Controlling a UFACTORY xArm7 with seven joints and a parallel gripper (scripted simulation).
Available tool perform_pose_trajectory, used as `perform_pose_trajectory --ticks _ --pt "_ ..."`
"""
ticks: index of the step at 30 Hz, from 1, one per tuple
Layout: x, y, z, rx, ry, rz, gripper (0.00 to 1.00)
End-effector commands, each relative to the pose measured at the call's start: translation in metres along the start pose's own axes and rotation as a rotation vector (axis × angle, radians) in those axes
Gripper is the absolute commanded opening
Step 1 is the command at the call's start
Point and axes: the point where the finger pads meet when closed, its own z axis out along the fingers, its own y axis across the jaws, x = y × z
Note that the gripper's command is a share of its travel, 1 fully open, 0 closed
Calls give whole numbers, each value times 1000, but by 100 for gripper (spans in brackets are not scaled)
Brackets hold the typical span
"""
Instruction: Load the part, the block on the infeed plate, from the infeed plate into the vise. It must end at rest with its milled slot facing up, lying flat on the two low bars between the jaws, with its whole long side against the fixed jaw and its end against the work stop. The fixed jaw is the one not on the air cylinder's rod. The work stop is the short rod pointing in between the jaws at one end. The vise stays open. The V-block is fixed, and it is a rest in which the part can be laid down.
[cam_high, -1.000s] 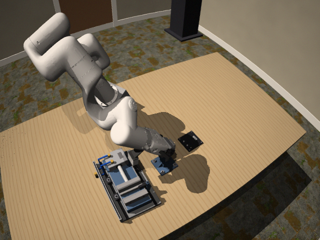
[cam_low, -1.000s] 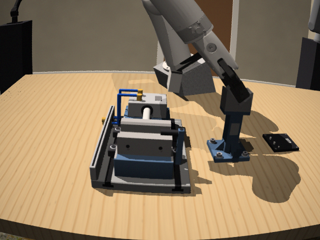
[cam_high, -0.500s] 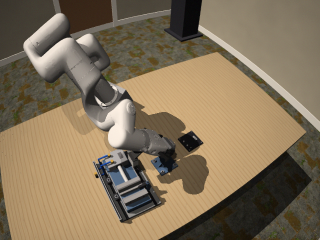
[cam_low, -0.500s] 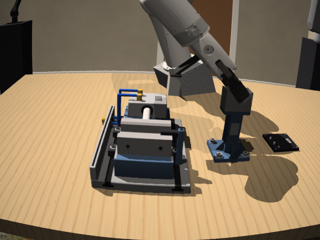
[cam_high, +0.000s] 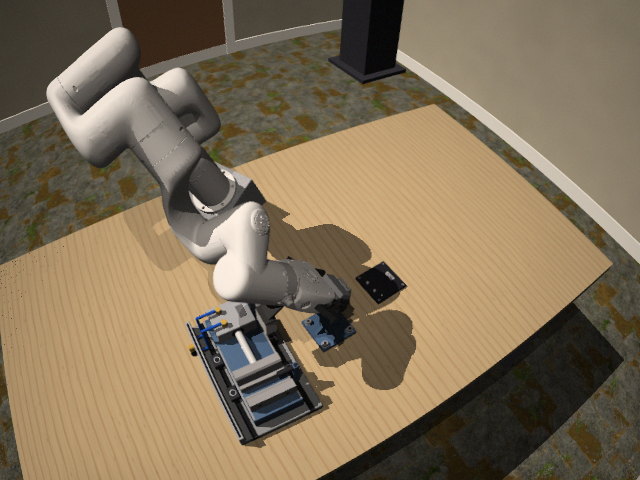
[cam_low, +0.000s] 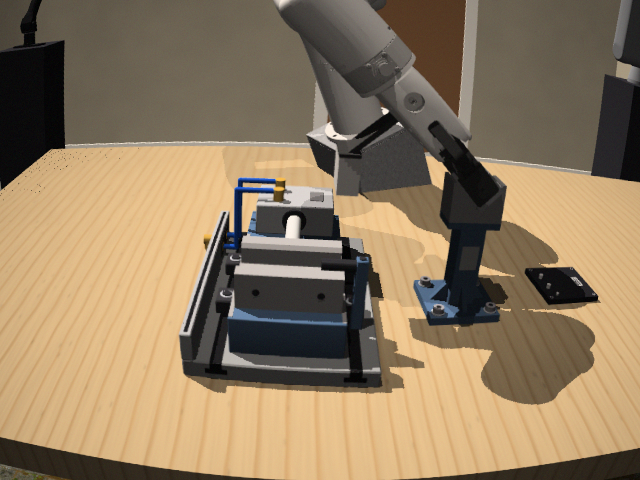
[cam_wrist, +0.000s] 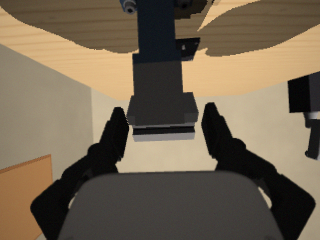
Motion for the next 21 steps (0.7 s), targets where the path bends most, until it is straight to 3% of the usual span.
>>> perform_pose_trajectory --ticks 1,21 --pt "-1 -1 -1 3 -5 -3 89" --pt "-1 -1 -1 3 -11 -3 89"
